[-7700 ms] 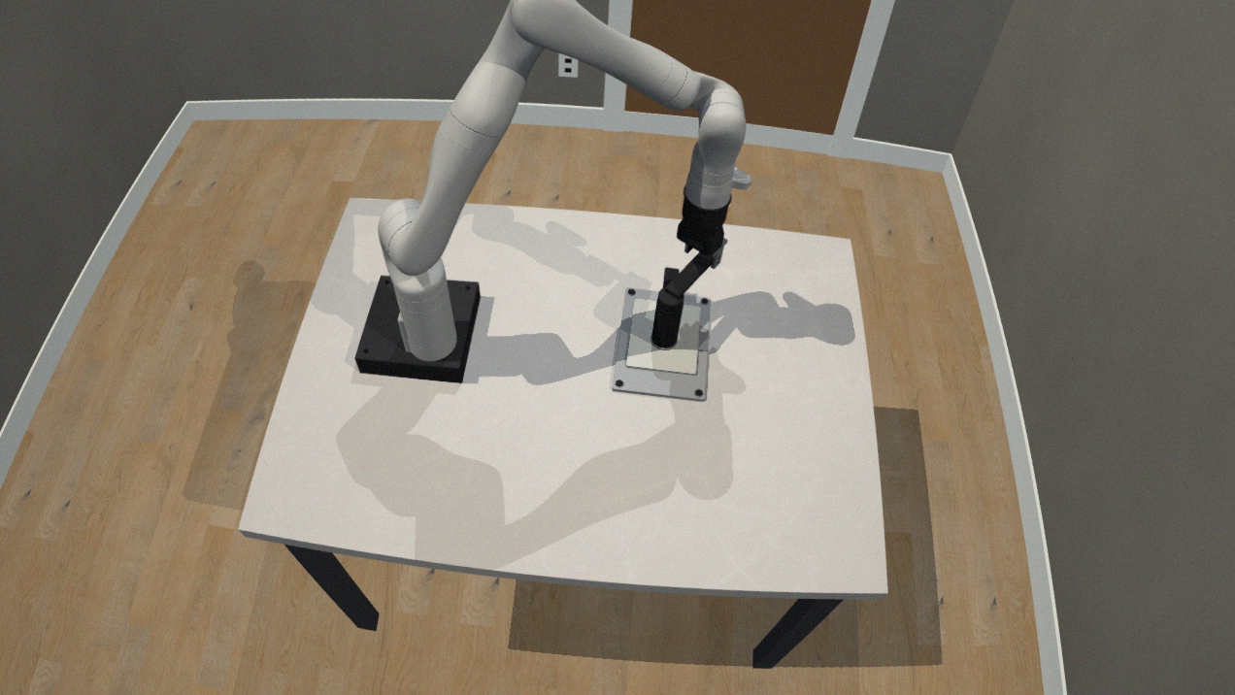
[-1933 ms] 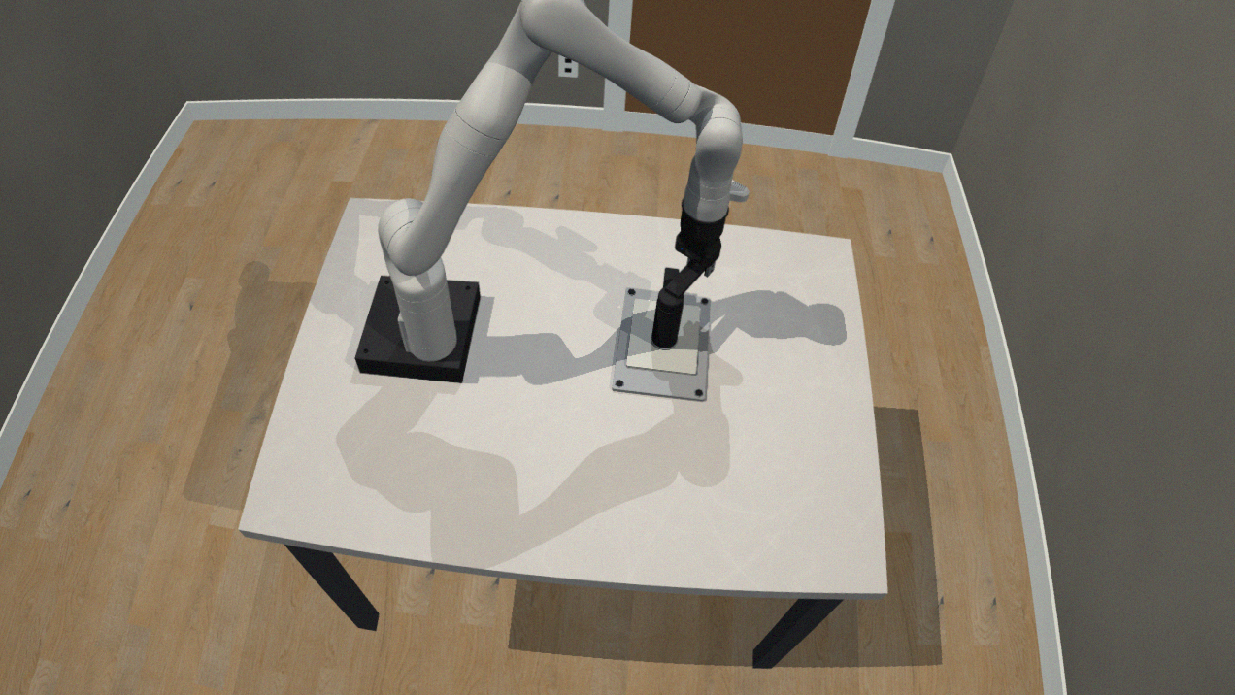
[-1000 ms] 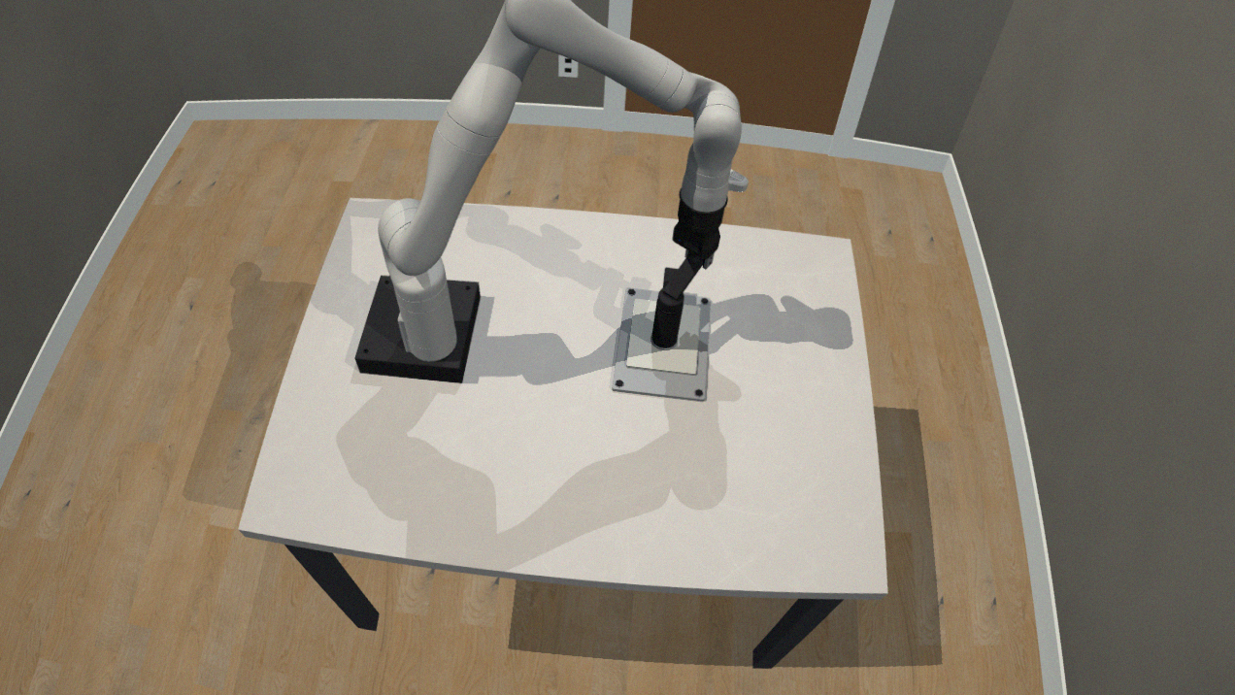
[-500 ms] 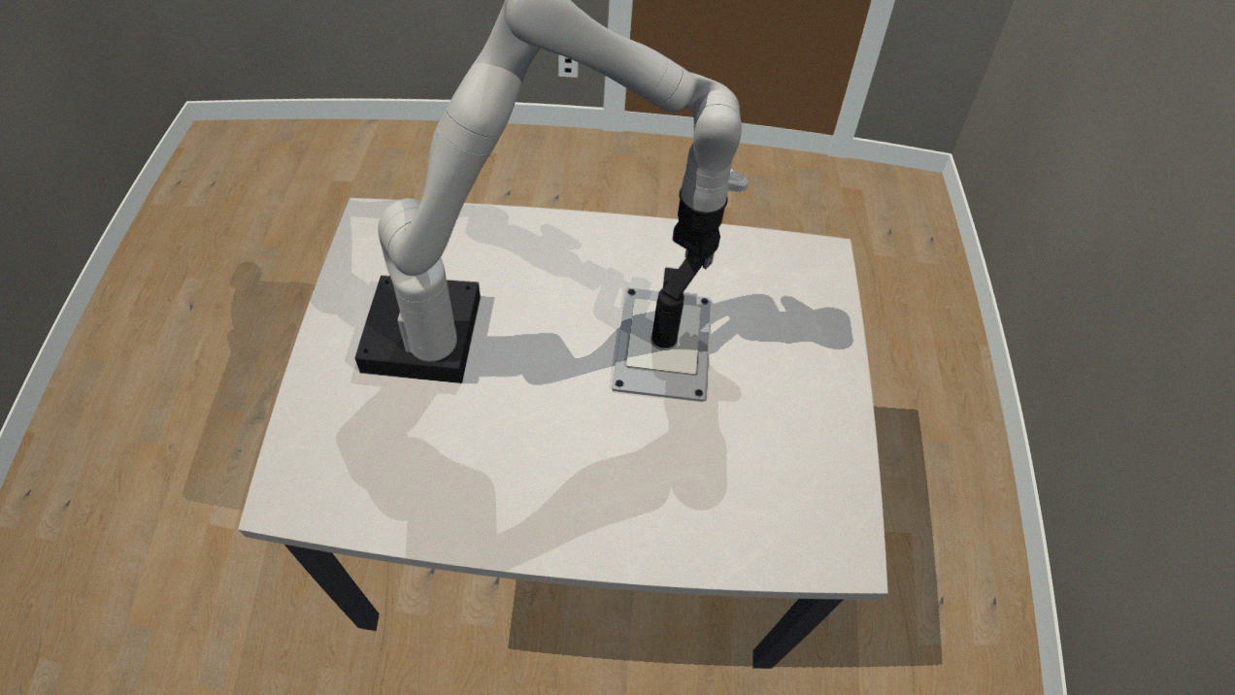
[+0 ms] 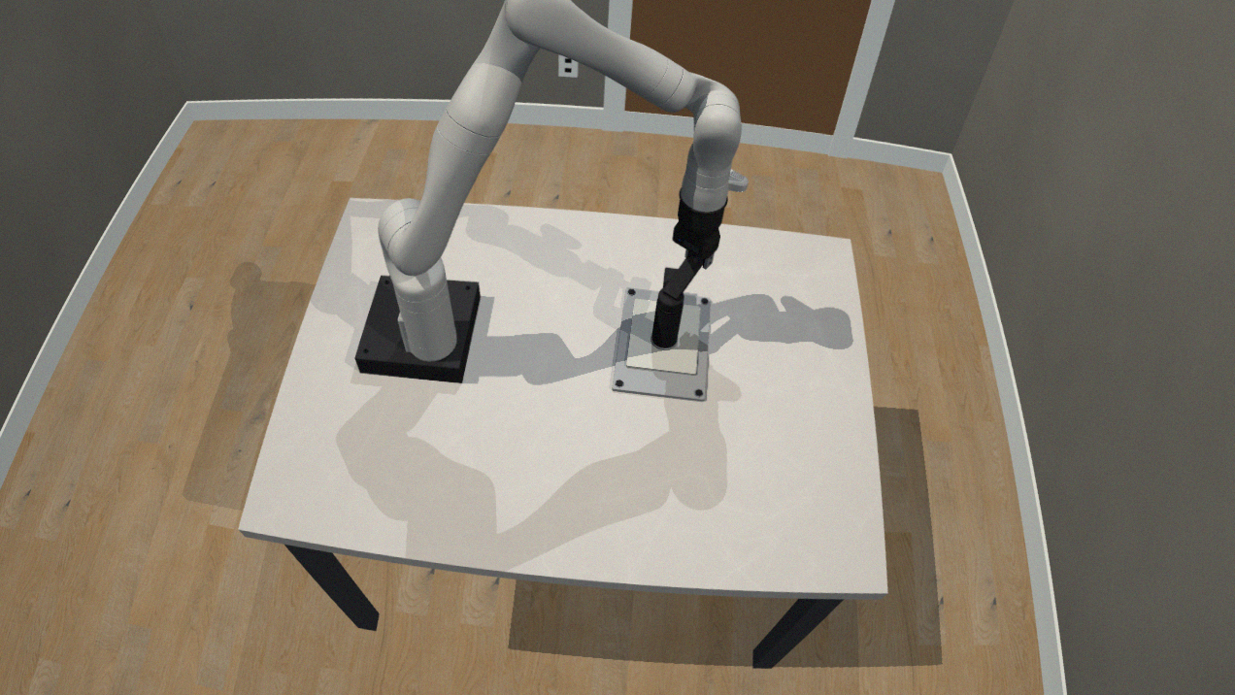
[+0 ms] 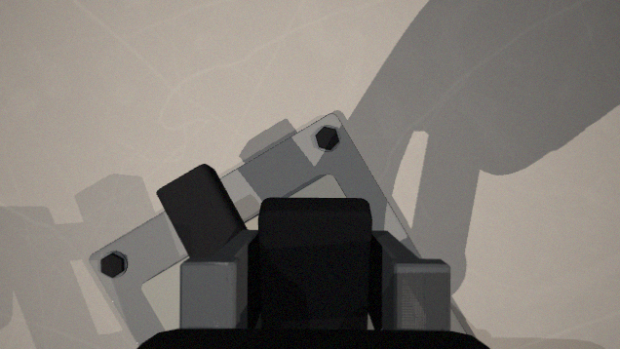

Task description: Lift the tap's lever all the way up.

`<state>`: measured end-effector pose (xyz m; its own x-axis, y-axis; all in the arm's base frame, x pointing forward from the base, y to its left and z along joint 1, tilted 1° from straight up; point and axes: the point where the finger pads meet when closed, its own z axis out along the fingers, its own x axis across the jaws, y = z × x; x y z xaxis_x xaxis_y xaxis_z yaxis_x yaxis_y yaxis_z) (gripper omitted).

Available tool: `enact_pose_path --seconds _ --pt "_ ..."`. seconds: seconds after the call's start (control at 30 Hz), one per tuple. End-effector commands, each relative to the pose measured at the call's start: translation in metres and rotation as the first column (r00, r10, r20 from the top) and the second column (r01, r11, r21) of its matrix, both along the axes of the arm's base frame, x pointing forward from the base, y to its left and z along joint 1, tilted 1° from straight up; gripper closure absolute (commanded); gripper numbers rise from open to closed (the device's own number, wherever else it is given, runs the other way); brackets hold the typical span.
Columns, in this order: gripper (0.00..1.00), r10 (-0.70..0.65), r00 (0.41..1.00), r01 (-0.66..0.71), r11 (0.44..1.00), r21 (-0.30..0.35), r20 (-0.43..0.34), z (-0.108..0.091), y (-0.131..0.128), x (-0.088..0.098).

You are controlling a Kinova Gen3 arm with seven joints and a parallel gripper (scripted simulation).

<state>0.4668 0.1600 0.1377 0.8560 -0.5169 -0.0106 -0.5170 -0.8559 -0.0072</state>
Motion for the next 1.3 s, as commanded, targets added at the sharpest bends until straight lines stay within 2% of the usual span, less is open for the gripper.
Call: enact_pose_path --seconds 0.0,1.17,1.2,1.27 --pt "1.00 0.000 1.000 0.000 1.000 0.001 0.002 0.0009 0.0001 0.0004" --pt "1.00 0.000 1.000 0.000 1.000 0.001 0.002 0.0013 -0.0002 0.0003" --pt "0.00 0.000 1.000 0.000 1.000 0.001 0.002 0.0013 -0.0002 0.0003" --pt "0.00 0.000 1.000 0.000 1.000 0.001 0.002 0.0013 -0.0002 0.0003"
